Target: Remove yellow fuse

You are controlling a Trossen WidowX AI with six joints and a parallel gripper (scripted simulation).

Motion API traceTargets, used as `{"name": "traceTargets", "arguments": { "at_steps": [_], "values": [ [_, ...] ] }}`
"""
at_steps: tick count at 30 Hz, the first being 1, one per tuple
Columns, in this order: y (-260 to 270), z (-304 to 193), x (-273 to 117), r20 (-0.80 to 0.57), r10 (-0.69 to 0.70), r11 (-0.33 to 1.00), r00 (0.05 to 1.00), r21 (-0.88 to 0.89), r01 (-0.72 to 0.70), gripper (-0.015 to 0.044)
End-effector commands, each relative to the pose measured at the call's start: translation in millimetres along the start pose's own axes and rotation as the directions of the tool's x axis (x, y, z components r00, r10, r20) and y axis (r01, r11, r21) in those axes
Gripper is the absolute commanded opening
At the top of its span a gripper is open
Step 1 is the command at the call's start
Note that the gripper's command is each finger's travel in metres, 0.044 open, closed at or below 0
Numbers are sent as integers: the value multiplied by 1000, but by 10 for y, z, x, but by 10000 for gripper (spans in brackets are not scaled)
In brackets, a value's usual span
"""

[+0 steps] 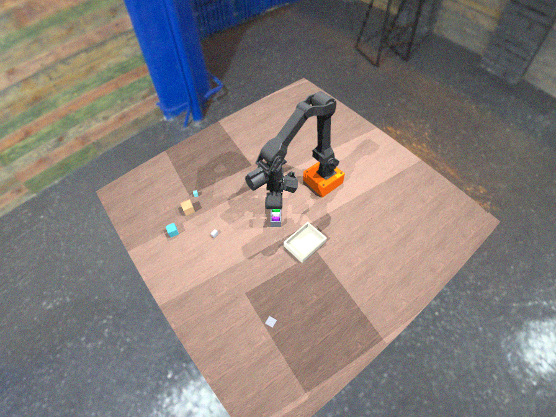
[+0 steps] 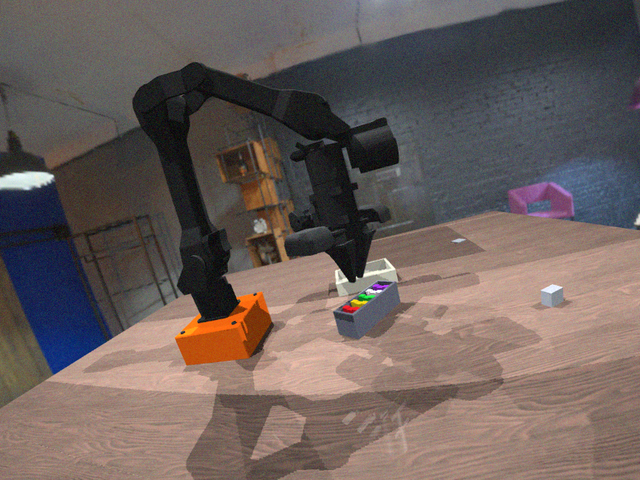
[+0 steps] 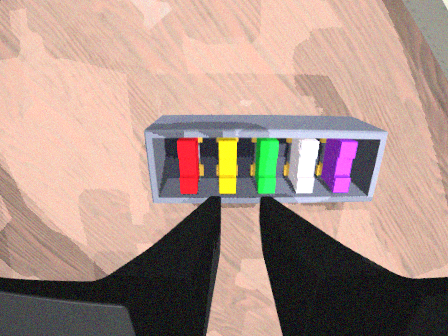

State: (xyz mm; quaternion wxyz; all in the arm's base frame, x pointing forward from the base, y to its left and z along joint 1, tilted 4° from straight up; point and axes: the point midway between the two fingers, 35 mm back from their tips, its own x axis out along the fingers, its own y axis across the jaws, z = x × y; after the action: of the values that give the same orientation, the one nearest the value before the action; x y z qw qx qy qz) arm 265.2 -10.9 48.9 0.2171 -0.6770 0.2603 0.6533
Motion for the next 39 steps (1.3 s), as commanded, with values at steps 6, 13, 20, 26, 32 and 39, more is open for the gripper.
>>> {"name": "traceTargets", "arguments": {
  "at_steps": [6, 13, 20, 26, 32, 39],
  "values": [
    [27, 11, 76, 4, 11, 1000, 1000, -3, -11, 74],
    [29, 10, 145, 4, 11, 1000, 1000, -3, -11, 74],
    [34, 10, 214, 4, 11, 1000, 1000, -3, -11, 74],
    [40, 12, 272, 4, 11, 1000, 1000, -3, -11, 74],
    [44, 15, 315, 4, 11, 1000, 1000, -3, -11, 74],
    [44, 15, 315, 4, 11, 1000, 1000, -3, -11, 74]
  ]
}}
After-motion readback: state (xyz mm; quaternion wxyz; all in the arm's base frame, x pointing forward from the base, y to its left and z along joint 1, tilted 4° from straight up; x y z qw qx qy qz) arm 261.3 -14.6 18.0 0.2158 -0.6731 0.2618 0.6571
